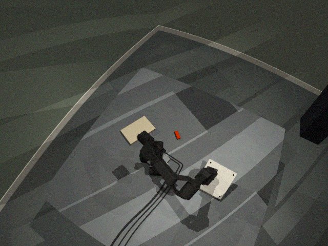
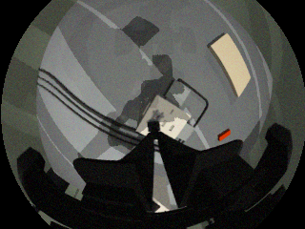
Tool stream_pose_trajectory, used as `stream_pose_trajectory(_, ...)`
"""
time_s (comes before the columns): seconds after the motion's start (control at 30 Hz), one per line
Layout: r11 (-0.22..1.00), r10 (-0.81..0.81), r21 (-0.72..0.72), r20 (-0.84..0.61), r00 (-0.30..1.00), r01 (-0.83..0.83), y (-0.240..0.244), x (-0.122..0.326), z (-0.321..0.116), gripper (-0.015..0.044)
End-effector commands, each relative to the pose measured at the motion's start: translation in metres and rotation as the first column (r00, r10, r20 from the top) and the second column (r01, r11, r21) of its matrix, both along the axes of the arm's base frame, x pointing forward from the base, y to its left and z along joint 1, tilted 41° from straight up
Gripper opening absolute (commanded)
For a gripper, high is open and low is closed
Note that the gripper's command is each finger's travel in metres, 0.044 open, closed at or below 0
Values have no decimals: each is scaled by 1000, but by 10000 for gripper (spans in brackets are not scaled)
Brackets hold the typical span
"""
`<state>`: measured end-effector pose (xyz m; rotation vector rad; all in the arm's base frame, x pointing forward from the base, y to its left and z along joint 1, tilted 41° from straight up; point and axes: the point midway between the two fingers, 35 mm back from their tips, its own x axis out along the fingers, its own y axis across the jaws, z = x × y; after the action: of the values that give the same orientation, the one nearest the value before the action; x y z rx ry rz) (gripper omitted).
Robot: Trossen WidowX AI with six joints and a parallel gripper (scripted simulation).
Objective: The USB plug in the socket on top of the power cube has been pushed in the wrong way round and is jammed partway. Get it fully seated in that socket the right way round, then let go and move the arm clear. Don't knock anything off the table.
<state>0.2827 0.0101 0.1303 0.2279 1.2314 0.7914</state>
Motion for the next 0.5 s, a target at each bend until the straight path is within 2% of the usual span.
stream_pose_trajectory(0.0, 998, 65, -12, 56, 996, -64, 0, 0, 0, 0)
stream_pose_trajectory(0.47, 942, 337, -98, 276, 900, -322, 0, 0, 0, 0)
